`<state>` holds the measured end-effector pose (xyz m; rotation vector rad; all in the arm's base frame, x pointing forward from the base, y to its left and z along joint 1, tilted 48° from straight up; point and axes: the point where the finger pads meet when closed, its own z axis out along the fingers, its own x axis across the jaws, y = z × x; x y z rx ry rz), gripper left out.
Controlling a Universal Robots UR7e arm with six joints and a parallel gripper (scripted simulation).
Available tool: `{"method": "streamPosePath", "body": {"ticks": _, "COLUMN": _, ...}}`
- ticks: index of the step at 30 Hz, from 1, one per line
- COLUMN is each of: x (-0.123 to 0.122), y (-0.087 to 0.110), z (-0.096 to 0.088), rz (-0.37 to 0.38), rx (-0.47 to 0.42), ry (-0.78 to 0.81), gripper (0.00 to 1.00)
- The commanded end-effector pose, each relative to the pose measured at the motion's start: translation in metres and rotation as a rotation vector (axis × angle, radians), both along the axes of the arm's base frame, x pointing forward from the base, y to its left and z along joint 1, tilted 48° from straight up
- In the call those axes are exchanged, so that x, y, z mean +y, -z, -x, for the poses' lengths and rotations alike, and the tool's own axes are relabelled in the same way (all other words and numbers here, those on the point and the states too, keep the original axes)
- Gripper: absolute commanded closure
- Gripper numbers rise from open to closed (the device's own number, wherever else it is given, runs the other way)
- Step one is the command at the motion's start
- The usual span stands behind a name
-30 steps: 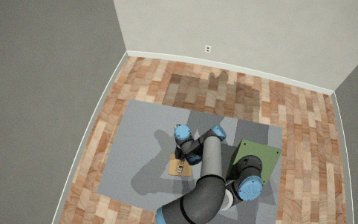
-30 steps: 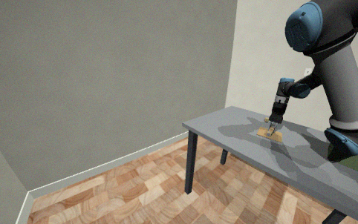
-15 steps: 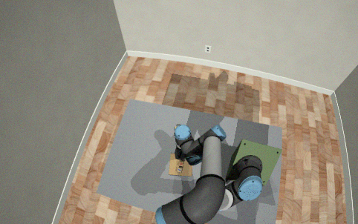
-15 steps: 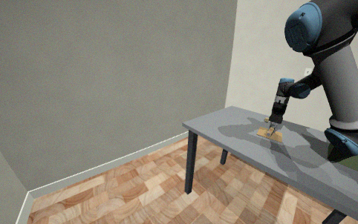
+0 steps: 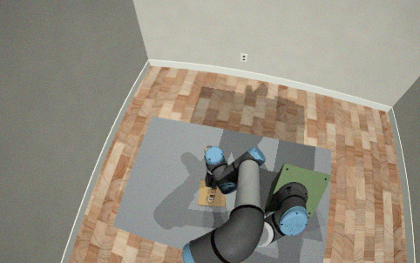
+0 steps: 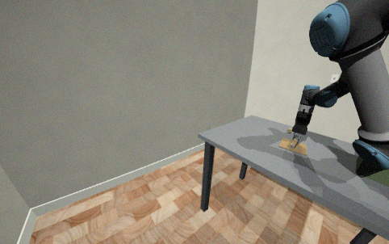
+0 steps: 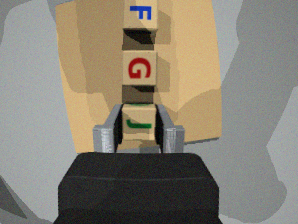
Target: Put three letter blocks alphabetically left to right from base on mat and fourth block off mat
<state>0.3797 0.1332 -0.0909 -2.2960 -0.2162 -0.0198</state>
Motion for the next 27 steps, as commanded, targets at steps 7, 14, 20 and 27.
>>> {"method": "streamPosePath", "body": {"ticks": 7, "x": -0.0004, "y": -0.0001, "z": -0.0004, "rz": 0.000, "rx": -0.001, "ry": 0.001, "gripper": 0.51}}
{"method": "streamPosePath", "body": {"ticks": 14, "x": -0.0004, "y": -0.0001, "z": -0.0004, "rz": 0.000, "rx": -0.001, "ry": 0.001, "gripper": 0.45}}
{"method": "streamPosePath", "body": {"ticks": 20, "x": -0.0004, "y": -0.0001, "z": -0.0004, "rz": 0.000, "rx": -0.001, "ry": 0.001, "gripper": 0.33}}
{"method": "streamPosePath", "body": {"ticks": 27, "x": -0.0004, "y": -0.0001, "z": -0.0004, "rz": 0.000, "rx": -0.001, "ry": 0.001, "gripper": 0.21}}
